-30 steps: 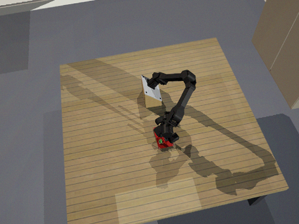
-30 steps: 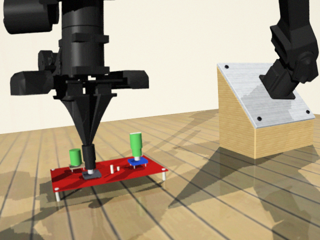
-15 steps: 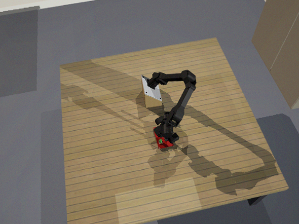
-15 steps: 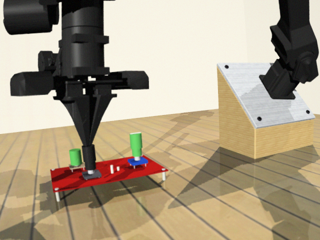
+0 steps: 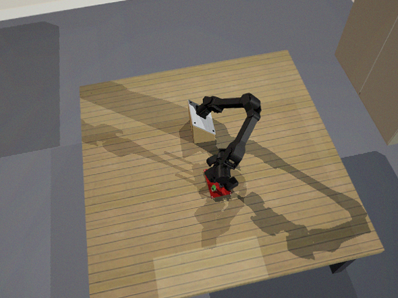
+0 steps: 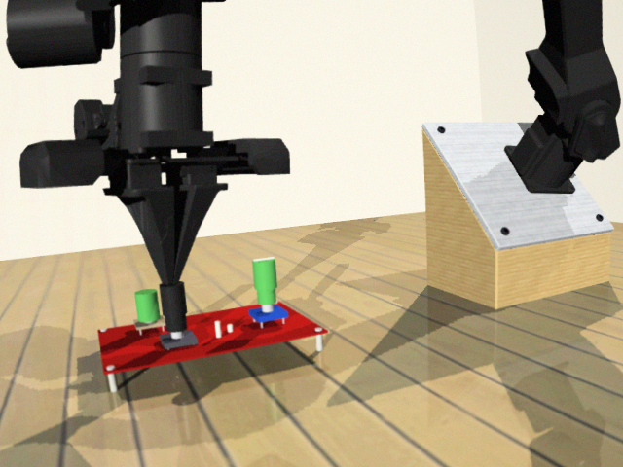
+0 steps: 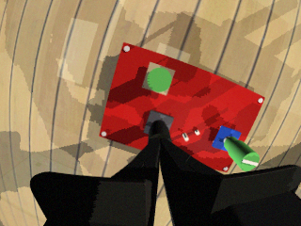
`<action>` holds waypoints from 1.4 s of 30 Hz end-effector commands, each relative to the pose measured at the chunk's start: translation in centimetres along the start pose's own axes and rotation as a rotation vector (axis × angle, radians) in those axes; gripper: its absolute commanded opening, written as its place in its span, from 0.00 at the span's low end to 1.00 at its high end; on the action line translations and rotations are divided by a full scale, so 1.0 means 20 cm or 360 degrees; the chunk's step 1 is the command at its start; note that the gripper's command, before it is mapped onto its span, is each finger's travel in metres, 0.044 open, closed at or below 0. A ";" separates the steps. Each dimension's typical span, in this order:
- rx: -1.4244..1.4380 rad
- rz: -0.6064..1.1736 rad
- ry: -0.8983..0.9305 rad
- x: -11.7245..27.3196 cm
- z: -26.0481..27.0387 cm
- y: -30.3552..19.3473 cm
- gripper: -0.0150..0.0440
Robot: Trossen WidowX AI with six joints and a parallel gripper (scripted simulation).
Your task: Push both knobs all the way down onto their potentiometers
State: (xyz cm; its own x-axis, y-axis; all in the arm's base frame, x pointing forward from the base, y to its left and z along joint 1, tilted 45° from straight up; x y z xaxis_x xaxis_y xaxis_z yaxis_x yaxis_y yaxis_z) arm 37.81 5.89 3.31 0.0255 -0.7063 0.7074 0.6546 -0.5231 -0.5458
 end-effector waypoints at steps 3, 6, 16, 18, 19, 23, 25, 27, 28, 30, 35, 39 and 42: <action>0.0046 0.0038 -0.0032 -0.09 0.02 -0.01 0.25; 0.0046 0.0037 -0.0033 -0.07 0.02 -0.01 0.25; 0.0046 0.0036 -0.0033 0.01 0.02 0.00 0.25; 0.0046 0.0036 -0.0033 0.03 0.02 0.00 0.25; 0.0046 0.0036 -0.0033 0.04 0.02 0.00 0.25; 0.0046 0.0036 -0.0034 0.07 0.02 0.00 0.25; 0.0046 0.0036 -0.0034 0.09 0.02 0.00 0.25; 0.0046 0.0036 -0.0034 0.10 0.02 0.00 0.25; 0.0046 0.0036 -0.0034 0.11 0.02 0.00 0.25; 0.0046 0.0036 -0.0034 0.11 0.02 0.00 0.25; 0.0036 0.0051 -0.0038 0.08 0.01 -0.01 0.48; 0.0035 0.0049 -0.0037 0.09 0.00 -0.01 0.65; 0.0034 0.0032 -0.0032 0.15 -0.13 -0.04 0.79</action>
State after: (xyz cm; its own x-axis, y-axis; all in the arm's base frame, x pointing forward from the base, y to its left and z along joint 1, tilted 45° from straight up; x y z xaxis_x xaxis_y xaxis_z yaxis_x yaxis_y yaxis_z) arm 37.19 4.58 4.79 0.0609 -0.7117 0.6998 0.6781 -0.4850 -0.5522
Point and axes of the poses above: the point midway between the two fingers, 35 mm back from their tips, its own x axis back along the fingers, its own z axis across the jaws, y = z × x, the point moved 3 cm from there along x, back along the fingers, and after that the axes turned 15 degrees about x, right-handed, at the moved point
